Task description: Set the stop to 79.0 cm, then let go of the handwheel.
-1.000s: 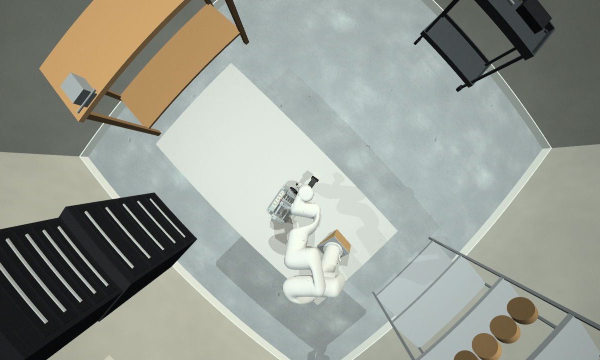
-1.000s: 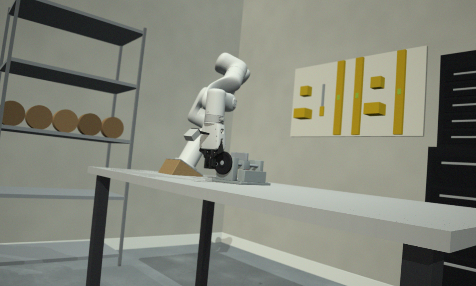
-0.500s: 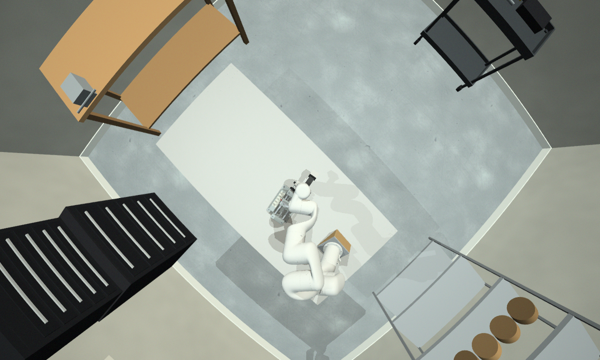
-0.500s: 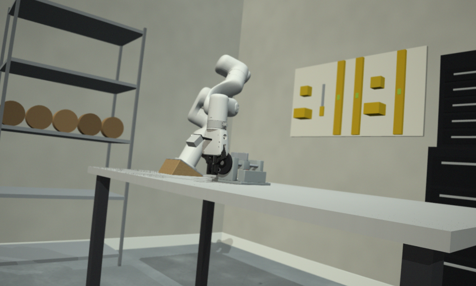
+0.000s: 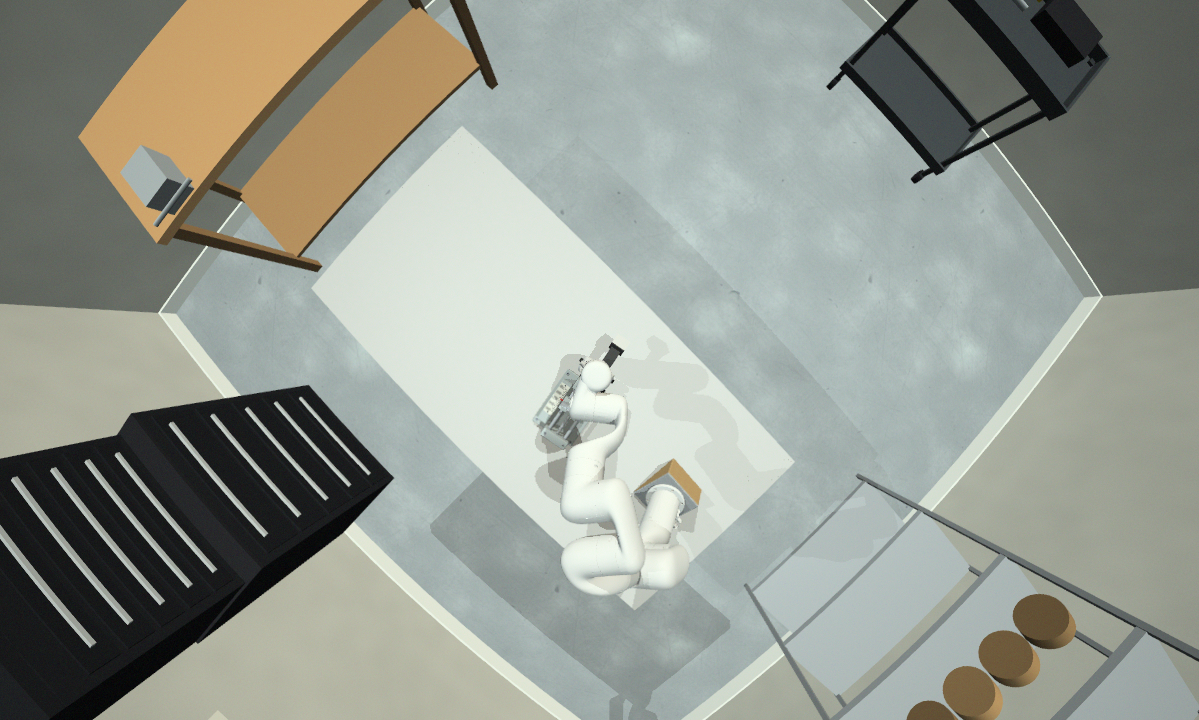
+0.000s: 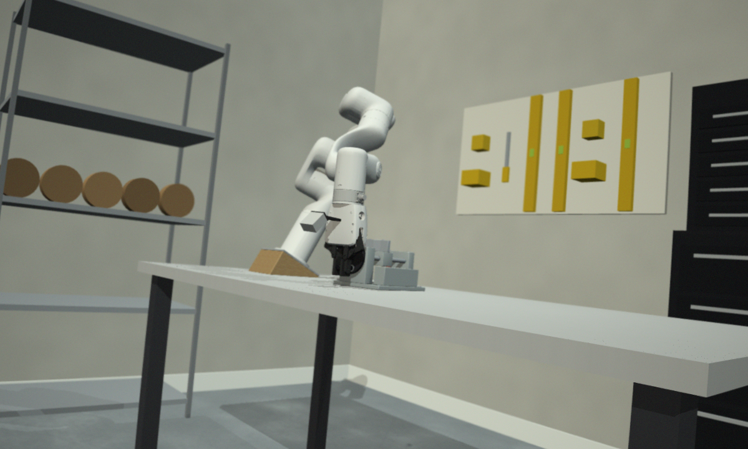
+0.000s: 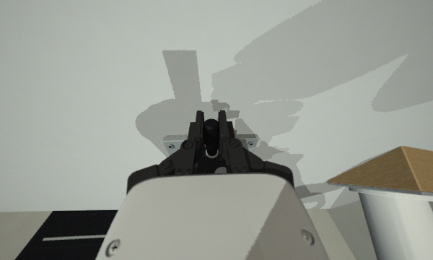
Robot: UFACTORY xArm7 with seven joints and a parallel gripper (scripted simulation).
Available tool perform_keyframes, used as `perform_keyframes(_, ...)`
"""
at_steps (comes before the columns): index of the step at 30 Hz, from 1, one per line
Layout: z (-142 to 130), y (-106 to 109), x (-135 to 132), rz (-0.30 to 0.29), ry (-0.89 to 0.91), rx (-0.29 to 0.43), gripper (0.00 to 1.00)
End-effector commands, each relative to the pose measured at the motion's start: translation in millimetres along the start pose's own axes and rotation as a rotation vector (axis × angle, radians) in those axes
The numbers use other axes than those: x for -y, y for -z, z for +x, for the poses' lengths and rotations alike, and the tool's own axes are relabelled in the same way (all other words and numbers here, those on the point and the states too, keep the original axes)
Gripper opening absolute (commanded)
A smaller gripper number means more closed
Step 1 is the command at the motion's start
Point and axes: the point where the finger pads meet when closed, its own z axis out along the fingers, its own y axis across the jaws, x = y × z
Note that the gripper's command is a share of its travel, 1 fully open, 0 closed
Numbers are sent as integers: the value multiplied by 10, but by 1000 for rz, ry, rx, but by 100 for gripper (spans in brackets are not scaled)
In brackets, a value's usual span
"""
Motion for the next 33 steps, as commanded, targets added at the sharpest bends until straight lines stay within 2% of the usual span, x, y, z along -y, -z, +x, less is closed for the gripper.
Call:
perform_keyframes(1,14,112,137,5,2,-5,6)
perform_keyframes(13,13,362,205,5,2,-5,6)
perform_keyframes(22,12,555,98,6,2,-5,6)
perform_keyframes(33,12,627,-62,6,2,-5,6)
